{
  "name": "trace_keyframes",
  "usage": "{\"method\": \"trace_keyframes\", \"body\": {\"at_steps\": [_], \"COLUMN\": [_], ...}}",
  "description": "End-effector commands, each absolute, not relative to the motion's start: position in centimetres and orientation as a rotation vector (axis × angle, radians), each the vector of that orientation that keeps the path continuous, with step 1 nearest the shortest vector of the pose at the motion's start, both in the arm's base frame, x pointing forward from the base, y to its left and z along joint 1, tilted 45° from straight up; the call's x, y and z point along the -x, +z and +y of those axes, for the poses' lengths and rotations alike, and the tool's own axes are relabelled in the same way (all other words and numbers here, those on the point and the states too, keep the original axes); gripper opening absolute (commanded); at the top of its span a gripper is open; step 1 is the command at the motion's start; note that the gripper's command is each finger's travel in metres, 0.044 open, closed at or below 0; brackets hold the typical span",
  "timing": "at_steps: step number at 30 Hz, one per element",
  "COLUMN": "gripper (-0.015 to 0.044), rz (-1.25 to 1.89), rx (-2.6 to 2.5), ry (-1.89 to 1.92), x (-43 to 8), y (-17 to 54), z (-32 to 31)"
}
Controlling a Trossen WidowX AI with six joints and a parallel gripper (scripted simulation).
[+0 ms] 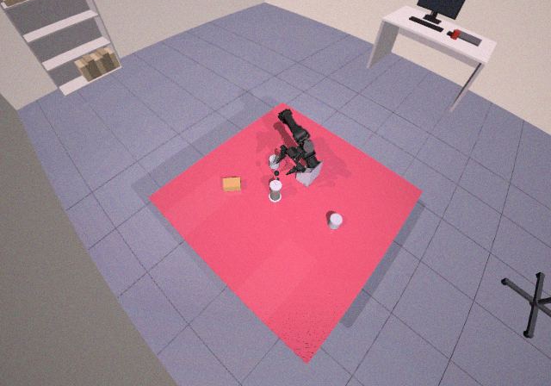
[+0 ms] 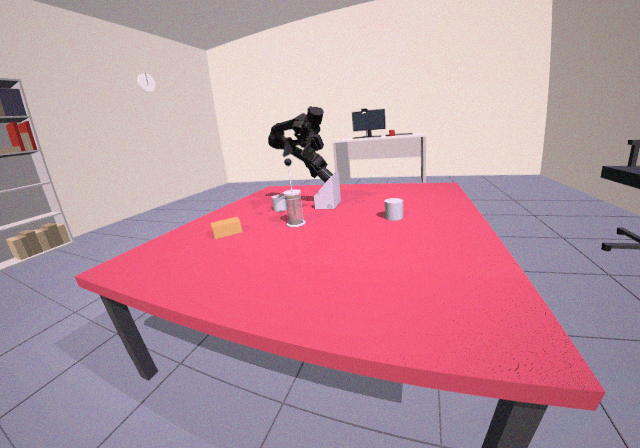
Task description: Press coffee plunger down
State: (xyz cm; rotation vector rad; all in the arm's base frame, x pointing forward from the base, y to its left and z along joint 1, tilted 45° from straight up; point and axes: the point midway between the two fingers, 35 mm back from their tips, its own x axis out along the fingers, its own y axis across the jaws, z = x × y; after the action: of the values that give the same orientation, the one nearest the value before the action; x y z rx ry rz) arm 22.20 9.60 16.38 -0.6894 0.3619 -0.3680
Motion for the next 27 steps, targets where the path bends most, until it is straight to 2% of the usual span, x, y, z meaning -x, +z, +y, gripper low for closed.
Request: {"method": "trace_keyframes", "body": {"at_steps": [1,27], "gripper": [0.0440,0.0440], "rz": [0.369,0.356], "rx": [0.689,0.693], "ry": [-0.368,-0.366], "x": [-22.5,-25.5], "y": [16.1,15.8], "z": [9.3,7.8]}}
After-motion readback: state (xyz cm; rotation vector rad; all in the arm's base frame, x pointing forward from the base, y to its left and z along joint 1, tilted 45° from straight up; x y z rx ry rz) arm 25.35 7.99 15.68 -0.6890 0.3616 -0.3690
